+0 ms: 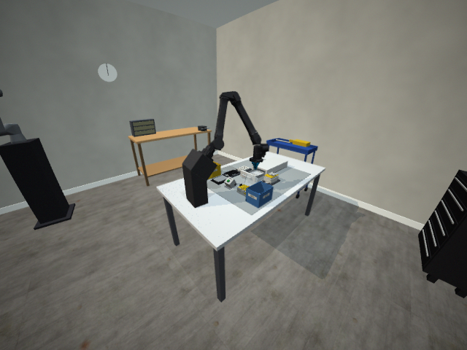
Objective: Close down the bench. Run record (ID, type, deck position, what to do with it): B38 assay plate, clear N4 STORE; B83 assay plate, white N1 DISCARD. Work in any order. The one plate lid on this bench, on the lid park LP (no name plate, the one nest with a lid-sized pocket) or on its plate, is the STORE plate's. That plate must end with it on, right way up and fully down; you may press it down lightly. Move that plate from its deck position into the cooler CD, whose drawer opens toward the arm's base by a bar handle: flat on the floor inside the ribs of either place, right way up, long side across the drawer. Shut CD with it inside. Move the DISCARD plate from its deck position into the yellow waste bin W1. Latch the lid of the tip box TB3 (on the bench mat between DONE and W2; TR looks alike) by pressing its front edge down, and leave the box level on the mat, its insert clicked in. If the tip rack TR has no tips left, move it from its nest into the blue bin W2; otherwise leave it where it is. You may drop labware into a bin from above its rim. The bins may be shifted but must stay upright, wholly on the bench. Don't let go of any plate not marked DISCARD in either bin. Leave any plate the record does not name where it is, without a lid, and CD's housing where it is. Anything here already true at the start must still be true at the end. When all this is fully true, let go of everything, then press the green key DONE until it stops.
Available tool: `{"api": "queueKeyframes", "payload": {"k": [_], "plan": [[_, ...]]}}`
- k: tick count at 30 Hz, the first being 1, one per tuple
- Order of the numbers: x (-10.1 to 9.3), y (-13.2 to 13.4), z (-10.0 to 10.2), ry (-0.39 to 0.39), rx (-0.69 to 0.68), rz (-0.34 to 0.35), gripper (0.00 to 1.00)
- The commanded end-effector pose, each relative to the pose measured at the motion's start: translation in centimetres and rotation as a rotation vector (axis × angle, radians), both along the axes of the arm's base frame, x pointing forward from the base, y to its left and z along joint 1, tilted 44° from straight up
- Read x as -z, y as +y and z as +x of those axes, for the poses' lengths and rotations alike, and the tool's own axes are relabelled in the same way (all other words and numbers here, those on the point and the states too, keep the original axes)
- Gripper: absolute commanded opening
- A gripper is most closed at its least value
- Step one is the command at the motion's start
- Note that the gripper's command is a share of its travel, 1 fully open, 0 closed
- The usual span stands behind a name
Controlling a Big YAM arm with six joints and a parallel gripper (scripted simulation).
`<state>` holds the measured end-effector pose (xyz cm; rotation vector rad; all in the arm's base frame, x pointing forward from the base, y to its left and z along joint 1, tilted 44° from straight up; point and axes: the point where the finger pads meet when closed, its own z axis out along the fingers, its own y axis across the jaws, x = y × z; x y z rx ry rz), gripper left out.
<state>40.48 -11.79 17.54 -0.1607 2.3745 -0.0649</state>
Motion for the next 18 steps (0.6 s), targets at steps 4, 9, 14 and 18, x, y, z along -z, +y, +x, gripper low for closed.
{"api": "queueKeyframes", "payload": {"k": [4,9,14,18], "plan": [[-0.5,-0.2,1.0,-0.022,-0.015,-0.019,0.0],[0.0,0.1,1.3,-0.019,-0.013,-0.011,0.0],[0.7,0.0,1.8,-0.017,-0.003,-0.004,0.0],[1.2,0.1,2.4,-0.017,-0.005,-0.004,0.0]]}}
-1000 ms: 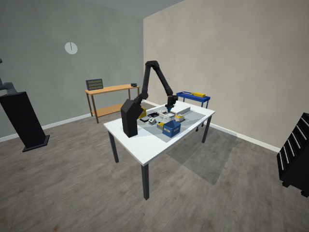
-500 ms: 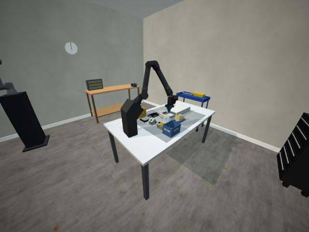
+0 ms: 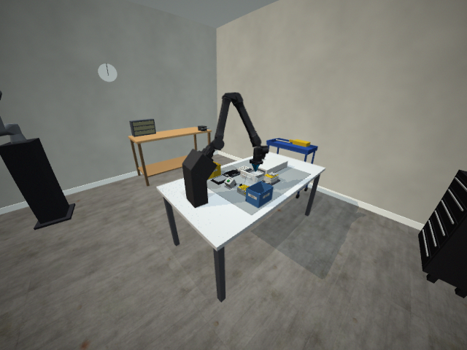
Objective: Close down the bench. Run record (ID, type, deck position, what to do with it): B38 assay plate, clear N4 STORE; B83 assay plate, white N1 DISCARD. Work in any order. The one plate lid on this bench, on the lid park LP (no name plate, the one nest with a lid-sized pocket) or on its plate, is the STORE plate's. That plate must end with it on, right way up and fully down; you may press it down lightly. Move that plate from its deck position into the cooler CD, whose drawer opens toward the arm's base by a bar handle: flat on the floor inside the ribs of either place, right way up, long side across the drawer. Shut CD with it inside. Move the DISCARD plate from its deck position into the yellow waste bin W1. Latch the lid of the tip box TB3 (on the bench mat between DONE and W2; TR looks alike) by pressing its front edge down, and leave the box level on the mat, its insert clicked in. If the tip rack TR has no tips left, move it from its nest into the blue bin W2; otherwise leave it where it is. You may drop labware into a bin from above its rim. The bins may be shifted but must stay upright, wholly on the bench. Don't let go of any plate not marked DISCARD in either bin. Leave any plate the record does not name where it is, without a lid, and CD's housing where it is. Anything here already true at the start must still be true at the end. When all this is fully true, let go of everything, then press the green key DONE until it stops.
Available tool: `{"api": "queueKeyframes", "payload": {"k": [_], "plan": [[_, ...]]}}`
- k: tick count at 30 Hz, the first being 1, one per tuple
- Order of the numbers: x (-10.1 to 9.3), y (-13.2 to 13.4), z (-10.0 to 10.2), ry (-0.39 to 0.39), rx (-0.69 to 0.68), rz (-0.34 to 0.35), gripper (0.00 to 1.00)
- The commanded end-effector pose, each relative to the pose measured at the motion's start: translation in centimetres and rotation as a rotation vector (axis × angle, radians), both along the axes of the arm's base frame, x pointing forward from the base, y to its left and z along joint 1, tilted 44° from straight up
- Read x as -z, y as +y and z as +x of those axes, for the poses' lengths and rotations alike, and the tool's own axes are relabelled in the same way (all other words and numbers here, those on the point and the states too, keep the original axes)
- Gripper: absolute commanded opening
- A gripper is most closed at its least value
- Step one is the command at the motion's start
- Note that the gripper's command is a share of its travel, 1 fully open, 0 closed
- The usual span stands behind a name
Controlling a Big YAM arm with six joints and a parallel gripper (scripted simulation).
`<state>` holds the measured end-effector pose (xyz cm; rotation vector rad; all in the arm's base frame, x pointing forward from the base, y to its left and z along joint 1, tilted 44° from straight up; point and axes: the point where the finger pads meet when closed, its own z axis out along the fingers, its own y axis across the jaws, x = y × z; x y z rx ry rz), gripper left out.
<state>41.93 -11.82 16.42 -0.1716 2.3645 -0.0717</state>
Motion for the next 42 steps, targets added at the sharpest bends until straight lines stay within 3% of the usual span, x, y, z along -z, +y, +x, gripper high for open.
{"api": "queueKeyframes", "payload": {"k": [1,29,35,42], "plan": [[0.1,0.2,1.0,-0.008,0.001,0.004,0.0],[2.6,0.1,4.2,-0.018,0.001,0.001,0.0],[3.5,-0.2,3.7,0.002,0.01,0.007,0.0],[2.7,-0.2,3.6,-0.014,0.004,-0.003,0.0]]}}
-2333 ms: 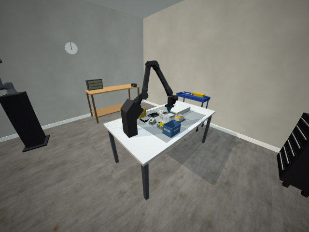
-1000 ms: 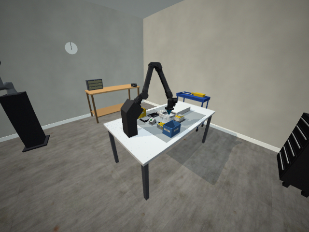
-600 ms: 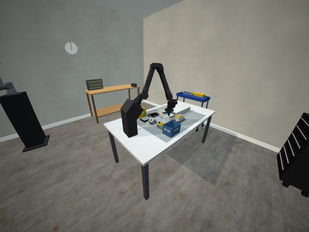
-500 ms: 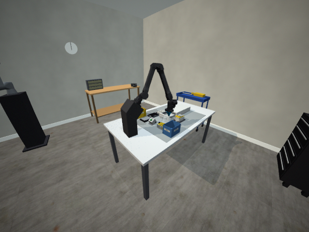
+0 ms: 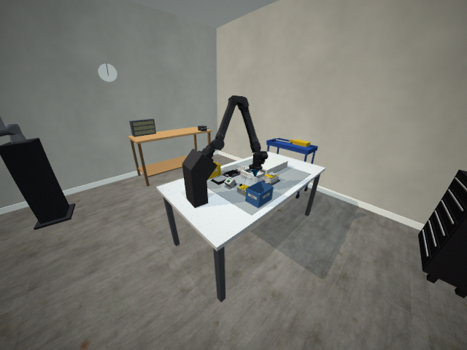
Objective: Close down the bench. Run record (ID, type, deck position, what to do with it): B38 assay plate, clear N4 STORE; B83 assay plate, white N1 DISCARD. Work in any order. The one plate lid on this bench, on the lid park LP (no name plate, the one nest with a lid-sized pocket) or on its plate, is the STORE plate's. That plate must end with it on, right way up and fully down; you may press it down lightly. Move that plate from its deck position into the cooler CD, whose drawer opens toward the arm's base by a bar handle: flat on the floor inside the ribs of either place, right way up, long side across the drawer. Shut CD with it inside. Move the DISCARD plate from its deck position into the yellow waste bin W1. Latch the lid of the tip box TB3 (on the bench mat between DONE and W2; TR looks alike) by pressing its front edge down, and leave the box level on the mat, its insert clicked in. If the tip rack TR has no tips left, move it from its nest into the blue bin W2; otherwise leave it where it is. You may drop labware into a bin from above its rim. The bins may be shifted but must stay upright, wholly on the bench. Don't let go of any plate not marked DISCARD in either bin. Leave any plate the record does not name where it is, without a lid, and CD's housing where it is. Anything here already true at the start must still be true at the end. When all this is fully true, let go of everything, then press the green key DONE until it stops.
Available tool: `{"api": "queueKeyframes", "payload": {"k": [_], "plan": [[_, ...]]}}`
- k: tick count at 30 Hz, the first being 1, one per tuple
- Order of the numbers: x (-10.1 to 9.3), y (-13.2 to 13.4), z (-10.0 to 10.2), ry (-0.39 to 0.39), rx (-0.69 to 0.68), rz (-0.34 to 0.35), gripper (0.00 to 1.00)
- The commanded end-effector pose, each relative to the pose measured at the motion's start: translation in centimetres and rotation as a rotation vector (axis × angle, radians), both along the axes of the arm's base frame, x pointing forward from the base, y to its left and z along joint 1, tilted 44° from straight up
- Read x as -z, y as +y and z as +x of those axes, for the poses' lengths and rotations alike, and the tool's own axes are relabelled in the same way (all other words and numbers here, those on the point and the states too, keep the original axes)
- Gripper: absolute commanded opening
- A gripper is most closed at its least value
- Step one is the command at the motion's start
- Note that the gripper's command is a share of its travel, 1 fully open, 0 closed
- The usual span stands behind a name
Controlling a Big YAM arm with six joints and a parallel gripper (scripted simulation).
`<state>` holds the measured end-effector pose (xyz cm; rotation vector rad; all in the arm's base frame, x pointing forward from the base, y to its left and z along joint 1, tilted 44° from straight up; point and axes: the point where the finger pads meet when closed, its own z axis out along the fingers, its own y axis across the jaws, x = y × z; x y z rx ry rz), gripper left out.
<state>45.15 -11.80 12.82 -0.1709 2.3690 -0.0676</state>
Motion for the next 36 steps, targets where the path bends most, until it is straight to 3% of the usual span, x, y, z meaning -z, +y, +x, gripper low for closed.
{"api": "queueKeyframes", "payload": {"k": [1,5,6,16,33,36], "plan": [[-0.9,-0.3,0.4,-0.018,0.004,-0.006,0.0],[-0.9,-0.3,0.4,-0.018,0.004,-0.006,0.0],[0.5,-0.4,-0.1,0.004,0.013,0.004,0.0],[-0.6,-0.4,-0.6,-0.033,-0.005,-0.017,0.0],[1.5,-0.5,-2.6,-0.012,-0.005,-0.009,0.0],[1.0,-1.2,-2.9,-0.033,0.007,-0.018,0.0]]}}
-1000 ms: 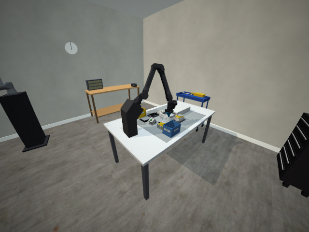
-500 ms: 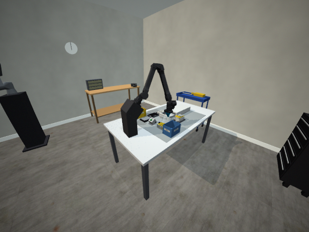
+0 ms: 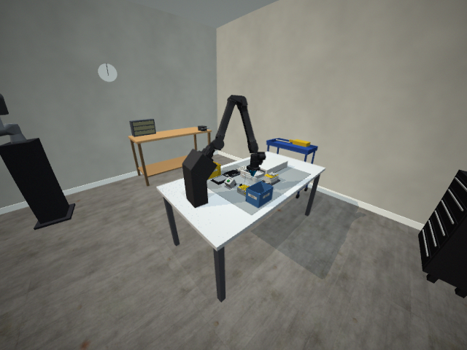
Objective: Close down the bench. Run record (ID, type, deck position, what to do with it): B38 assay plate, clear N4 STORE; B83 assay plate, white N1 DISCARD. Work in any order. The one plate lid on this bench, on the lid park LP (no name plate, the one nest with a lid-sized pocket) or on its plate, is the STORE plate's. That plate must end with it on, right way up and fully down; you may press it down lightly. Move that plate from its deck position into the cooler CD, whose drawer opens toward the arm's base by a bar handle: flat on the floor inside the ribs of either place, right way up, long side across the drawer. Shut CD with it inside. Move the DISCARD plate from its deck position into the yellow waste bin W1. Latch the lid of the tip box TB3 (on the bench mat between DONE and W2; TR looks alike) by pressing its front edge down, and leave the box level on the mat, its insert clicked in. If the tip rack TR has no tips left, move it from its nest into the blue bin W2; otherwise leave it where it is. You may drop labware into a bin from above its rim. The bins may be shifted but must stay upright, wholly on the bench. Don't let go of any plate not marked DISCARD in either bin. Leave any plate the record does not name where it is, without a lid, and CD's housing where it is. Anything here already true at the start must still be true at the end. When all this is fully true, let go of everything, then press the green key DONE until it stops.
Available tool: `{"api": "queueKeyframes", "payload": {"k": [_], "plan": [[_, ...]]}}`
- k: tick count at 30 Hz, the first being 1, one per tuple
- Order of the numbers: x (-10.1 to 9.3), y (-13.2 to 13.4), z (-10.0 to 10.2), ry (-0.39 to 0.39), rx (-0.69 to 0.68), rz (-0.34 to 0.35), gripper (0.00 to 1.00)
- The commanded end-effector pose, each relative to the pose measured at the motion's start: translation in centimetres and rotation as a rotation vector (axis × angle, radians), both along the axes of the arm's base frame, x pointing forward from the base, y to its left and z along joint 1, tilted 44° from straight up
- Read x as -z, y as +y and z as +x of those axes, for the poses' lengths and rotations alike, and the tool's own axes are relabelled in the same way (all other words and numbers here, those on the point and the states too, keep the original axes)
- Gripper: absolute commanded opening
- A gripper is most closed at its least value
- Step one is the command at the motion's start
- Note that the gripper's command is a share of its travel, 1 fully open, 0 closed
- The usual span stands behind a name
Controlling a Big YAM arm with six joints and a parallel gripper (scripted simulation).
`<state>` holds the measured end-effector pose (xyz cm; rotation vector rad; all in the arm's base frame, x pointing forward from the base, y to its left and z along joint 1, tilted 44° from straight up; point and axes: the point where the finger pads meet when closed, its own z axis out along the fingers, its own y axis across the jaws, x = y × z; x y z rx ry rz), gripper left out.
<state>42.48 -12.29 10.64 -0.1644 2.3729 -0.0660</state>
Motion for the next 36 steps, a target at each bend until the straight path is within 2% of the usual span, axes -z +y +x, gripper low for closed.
{"api": "queueKeyframes", "payload": {"k": [1,13,14,17,30,31,36], "plan": [[-1.0,-0.7,-0.4,-0.033,0.003,-0.02,0.0],[-0.1,-0.9,-1.4,-0.032,0.003,-0.02,0.0],[0.4,-0.3,-1.4,-0.016,-0.011,-0.013,0.0],[0.2,-0.9,-1.8,-0.033,0.003,-0.021,0.0],[1.2,-1.1,-3.0,-0.03,0.003,-0.02,0.0],[1.5,-0.5,-2.8,-0.019,-0.015,-0.015,0.0],[1.6,-1.2,-3.7,-0.029,0.003,-0.02,0.0]]}}
